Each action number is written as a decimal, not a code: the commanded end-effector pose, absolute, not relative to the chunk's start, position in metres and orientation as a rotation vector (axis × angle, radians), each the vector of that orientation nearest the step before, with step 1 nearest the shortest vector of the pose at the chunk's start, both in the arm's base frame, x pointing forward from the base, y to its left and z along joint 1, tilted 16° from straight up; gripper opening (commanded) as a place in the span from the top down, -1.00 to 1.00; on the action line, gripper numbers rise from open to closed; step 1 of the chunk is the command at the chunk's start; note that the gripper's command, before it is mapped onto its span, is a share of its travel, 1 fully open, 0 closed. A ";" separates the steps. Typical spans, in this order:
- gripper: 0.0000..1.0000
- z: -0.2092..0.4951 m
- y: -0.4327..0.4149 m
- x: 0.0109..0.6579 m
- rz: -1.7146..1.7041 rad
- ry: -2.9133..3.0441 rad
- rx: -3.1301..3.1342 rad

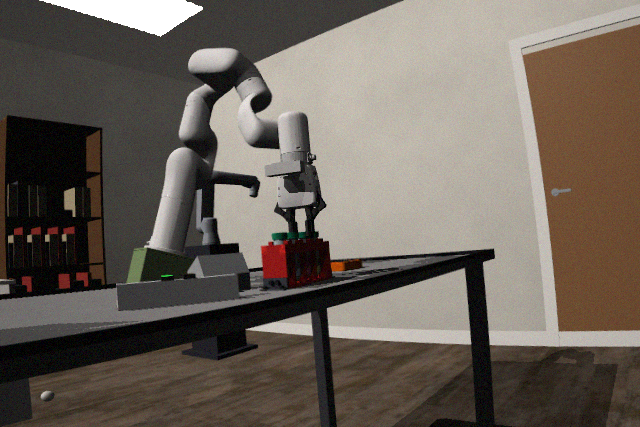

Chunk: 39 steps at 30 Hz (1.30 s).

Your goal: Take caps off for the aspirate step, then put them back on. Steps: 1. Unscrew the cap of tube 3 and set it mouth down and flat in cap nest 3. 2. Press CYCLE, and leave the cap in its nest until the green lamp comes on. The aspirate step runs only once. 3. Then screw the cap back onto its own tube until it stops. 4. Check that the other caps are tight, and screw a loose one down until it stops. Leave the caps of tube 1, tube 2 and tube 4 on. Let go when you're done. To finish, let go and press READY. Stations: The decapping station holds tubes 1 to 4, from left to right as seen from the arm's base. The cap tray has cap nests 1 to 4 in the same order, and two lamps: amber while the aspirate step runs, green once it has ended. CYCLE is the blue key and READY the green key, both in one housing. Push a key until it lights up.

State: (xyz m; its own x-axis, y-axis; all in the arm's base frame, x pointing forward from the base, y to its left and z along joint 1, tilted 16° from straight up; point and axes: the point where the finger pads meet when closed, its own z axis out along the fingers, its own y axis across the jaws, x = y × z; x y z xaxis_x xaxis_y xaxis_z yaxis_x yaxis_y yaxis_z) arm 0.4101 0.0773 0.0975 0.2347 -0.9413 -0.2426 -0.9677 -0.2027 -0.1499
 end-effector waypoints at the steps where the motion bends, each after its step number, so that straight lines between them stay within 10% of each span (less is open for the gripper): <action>1: 1.00 0.099 0.077 0.412 0.150 1.883 -2.167; 17: 1.00 0.099 0.077 0.412 0.194 2.126 -1.945; 18: 0.08 0.099 0.077 0.412 0.194 2.126 -1.945; 39: 0.08 0.119 0.071 0.410 0.194 2.126 -1.945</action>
